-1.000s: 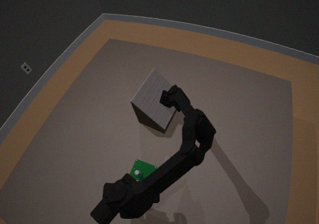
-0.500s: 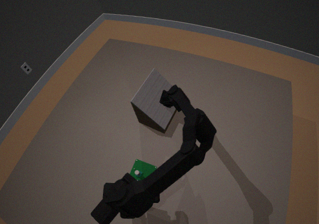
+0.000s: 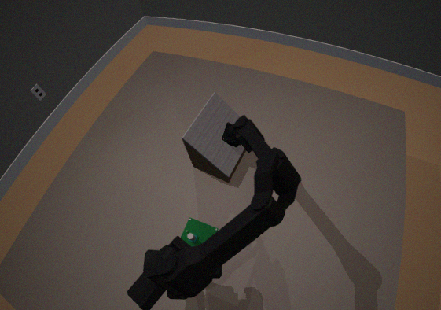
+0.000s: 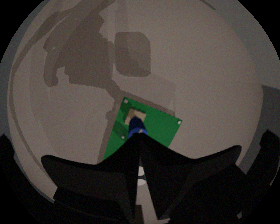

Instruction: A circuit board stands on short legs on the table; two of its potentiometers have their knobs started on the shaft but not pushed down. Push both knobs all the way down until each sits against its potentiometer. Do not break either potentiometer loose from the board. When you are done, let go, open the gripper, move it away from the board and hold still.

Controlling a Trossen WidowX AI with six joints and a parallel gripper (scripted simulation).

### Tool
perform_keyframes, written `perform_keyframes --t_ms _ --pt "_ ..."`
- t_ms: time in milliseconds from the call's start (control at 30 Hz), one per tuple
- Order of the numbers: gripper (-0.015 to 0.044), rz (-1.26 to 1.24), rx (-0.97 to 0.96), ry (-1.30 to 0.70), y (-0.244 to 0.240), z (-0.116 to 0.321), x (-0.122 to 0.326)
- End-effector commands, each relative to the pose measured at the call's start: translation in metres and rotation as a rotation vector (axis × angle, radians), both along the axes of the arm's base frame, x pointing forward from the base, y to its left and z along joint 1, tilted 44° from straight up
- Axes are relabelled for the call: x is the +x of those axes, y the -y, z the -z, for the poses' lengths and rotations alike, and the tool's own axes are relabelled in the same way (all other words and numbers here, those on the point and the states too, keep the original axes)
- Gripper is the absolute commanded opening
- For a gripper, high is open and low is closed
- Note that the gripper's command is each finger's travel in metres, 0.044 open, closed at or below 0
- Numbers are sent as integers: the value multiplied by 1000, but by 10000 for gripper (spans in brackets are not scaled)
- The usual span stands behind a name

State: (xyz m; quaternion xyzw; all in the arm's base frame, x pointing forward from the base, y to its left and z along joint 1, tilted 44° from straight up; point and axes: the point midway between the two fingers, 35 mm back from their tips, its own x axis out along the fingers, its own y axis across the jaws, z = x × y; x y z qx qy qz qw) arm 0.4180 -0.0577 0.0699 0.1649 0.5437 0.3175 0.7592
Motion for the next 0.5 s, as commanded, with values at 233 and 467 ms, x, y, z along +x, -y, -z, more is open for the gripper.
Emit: perform_keyframes --t_ms 233,467 --pt "0 -26 7 -3 -15 12 5" --pt "0 -26 7 -3 -18 15 6"
